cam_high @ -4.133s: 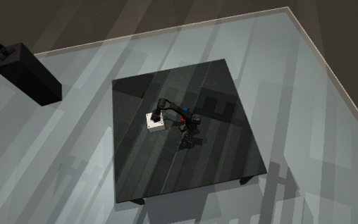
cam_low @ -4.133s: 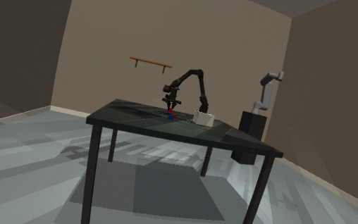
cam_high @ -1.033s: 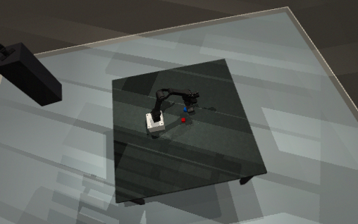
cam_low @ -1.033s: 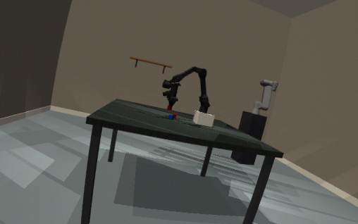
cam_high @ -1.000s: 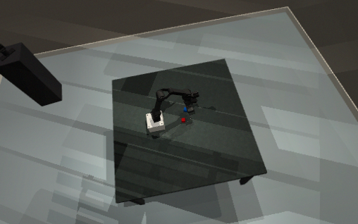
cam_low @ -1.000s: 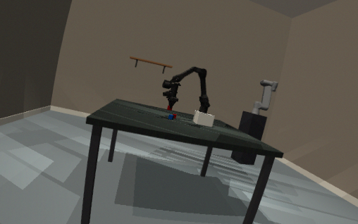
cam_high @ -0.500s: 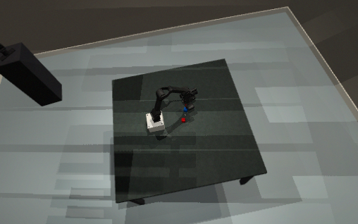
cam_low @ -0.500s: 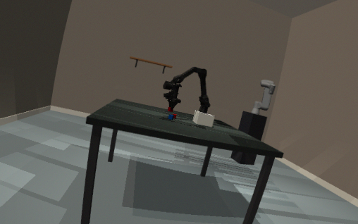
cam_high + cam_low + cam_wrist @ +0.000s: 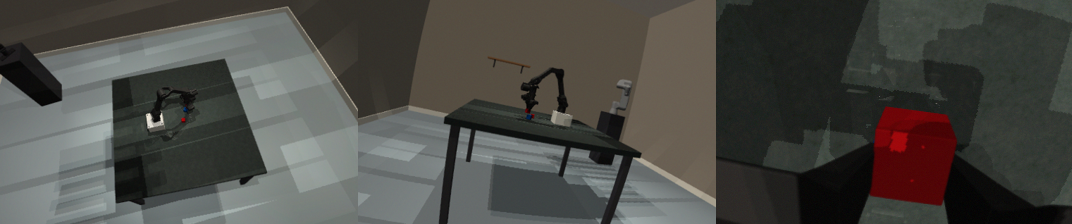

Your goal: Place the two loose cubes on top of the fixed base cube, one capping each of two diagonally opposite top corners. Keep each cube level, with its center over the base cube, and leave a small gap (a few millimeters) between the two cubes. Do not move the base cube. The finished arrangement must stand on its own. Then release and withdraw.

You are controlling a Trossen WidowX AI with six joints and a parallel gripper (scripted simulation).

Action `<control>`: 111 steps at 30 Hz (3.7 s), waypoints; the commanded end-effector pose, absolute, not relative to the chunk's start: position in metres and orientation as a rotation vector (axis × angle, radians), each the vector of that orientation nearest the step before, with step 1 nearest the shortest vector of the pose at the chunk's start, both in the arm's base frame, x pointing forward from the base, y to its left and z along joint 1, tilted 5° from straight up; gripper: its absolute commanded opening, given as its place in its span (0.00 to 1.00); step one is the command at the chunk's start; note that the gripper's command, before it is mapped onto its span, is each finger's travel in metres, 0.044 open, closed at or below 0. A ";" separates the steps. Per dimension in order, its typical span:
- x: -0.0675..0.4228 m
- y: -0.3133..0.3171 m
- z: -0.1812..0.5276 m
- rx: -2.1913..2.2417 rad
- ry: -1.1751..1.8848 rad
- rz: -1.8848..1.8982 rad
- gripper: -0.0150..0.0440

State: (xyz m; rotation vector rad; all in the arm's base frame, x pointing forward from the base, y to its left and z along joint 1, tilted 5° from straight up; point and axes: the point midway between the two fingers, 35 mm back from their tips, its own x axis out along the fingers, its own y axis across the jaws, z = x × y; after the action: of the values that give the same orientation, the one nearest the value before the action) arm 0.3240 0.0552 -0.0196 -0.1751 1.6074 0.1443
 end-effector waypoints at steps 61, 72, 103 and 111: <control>0.322 0.055 -0.003 -0.177 1.614 0.146 0.60; 0.312 0.032 0.005 -0.321 1.604 0.296 0.70; 0.248 -0.052 0.043 -0.992 1.395 1.006 0.70; 0.248 -0.054 0.006 -0.992 1.395 1.006 0.70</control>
State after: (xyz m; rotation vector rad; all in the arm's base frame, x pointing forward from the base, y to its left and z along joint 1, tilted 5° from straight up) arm 0.2533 -0.0525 0.0335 -0.9901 1.3816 0.9874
